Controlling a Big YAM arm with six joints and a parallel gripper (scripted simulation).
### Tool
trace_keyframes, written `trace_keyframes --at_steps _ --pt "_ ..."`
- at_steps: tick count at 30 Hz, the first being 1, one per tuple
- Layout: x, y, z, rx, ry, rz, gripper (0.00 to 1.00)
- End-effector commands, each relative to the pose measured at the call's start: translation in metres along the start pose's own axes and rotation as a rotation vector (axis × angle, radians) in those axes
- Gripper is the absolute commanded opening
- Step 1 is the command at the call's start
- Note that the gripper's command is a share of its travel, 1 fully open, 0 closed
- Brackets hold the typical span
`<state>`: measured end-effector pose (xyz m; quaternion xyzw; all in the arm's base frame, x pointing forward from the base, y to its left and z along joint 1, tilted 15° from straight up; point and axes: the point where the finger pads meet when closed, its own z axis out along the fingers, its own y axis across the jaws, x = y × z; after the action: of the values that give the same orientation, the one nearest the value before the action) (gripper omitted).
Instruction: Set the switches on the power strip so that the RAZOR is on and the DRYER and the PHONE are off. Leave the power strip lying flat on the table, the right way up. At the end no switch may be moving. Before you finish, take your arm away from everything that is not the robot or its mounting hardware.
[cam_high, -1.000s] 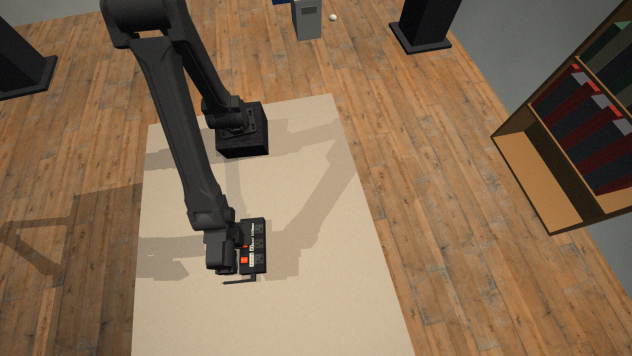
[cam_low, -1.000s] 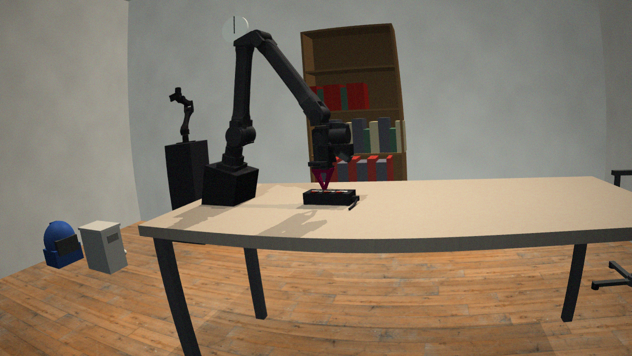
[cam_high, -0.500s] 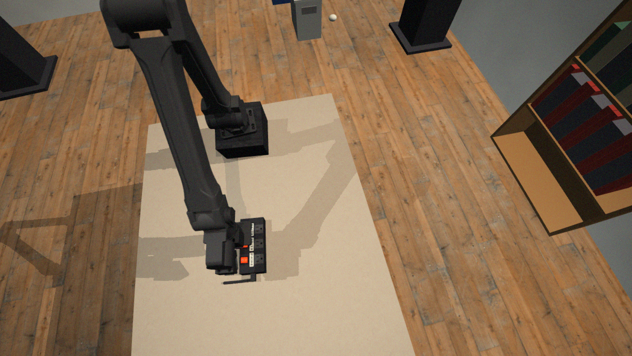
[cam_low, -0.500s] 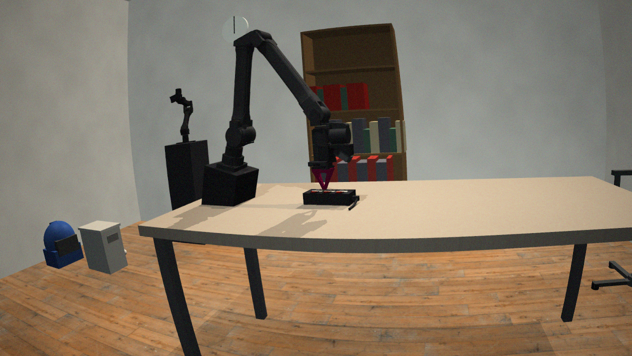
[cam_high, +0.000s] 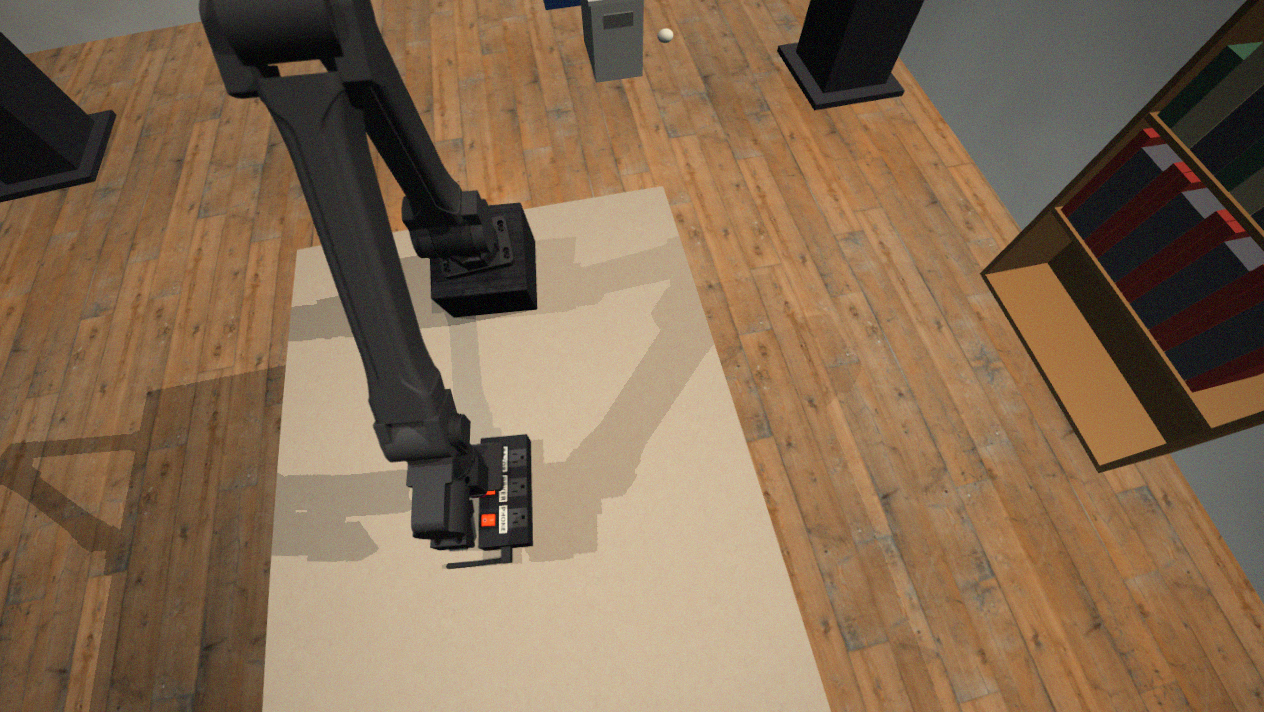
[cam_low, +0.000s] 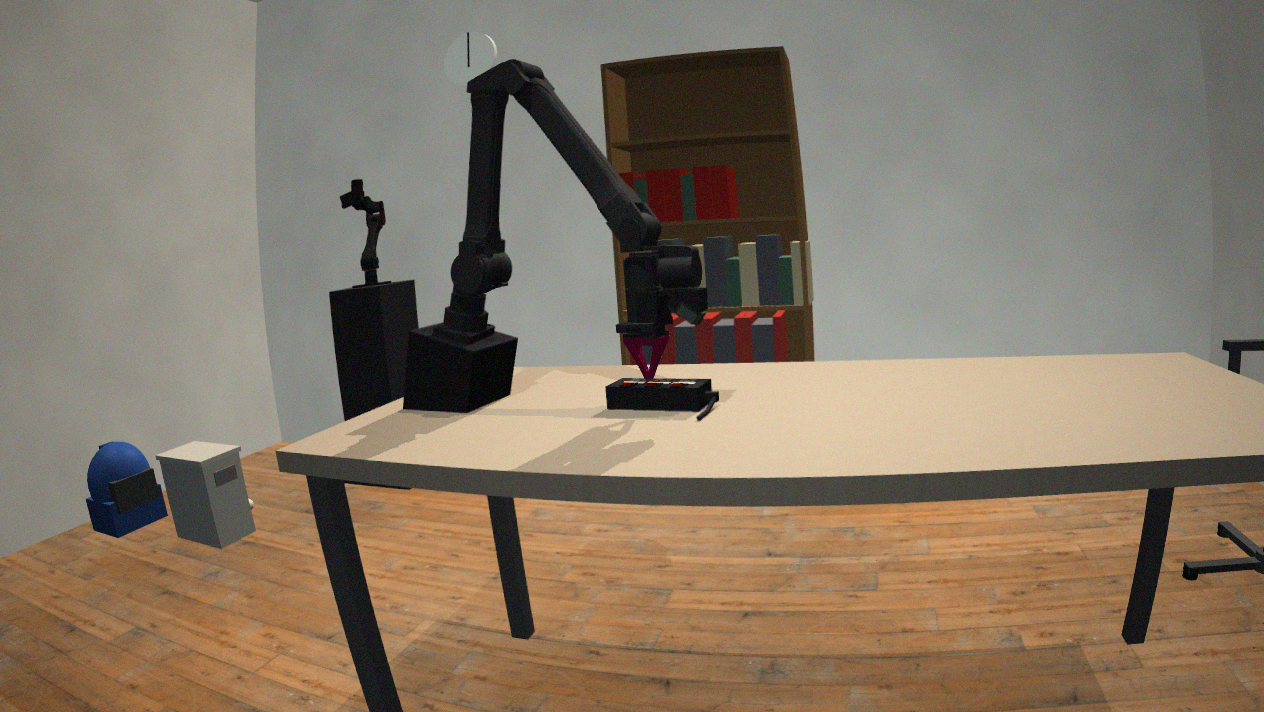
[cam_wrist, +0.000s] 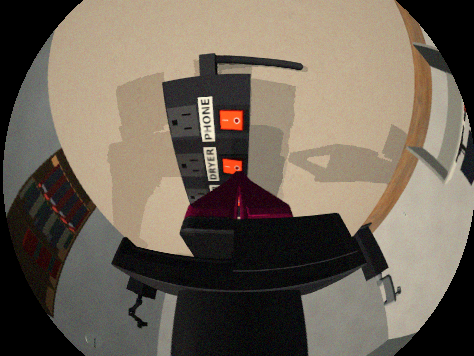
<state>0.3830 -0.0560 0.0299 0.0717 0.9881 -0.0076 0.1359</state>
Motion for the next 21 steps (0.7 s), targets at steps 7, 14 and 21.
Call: trace_keyframes --at_steps 7,14,21 --pt "-0.008 0.002 -0.001 0.003 -0.011 -0.001 0.0" --pt "-0.007 0.002 0.003 0.003 -0.014 -0.001 0.0" --pt "-0.002 0.002 0.009 0.003 -0.006 -0.001 0.0"
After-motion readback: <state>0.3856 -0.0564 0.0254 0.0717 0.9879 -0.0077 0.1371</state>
